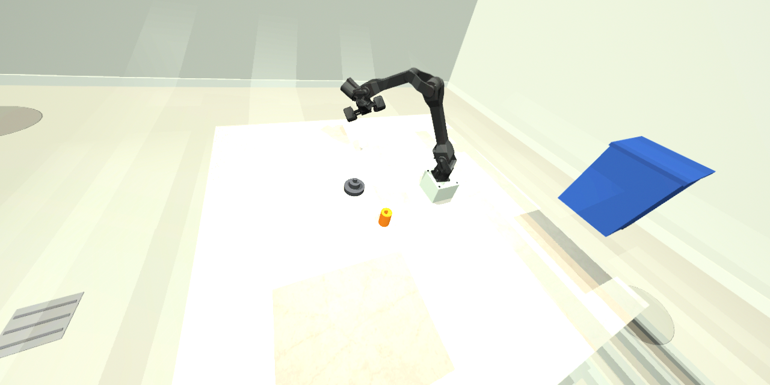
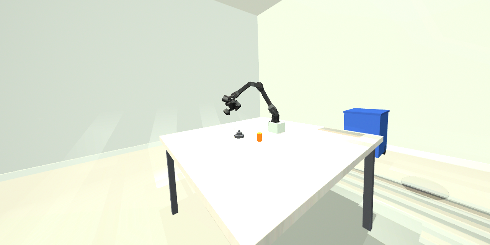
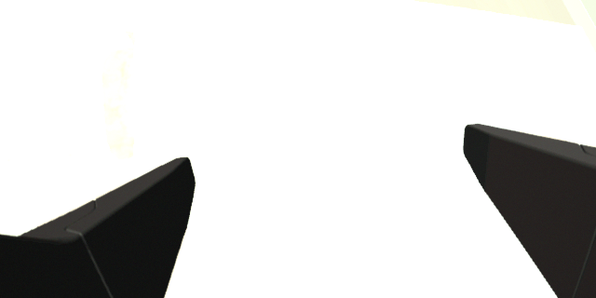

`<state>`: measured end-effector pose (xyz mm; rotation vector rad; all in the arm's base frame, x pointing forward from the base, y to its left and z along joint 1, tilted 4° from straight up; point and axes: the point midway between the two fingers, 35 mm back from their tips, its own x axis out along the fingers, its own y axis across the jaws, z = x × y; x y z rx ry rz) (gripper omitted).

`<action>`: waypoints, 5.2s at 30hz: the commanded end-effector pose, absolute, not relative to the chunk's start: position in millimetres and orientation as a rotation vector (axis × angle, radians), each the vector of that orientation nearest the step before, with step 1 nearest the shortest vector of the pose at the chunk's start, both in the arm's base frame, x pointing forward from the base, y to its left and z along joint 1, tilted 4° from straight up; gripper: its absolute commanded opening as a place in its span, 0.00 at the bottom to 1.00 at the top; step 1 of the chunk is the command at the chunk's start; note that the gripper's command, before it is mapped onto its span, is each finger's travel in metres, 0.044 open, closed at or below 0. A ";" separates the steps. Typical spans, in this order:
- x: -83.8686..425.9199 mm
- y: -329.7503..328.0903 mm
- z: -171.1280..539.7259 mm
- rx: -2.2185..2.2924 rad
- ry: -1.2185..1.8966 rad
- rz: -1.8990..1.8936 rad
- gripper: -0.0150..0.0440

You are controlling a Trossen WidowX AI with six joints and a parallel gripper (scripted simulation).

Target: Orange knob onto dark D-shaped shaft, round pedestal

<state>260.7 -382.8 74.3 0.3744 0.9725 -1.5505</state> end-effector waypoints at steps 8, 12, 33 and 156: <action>353.3 -218.0 73.1 0.269 1.166 -0.973 1.00; 368.5 -147.1 72.6 0.219 1.225 -0.756 1.00; 275.5 128.8 86.6 -0.103 1.532 0.226 1.00; 311.1 77.2 90.1 -0.102 1.528 0.216 0.25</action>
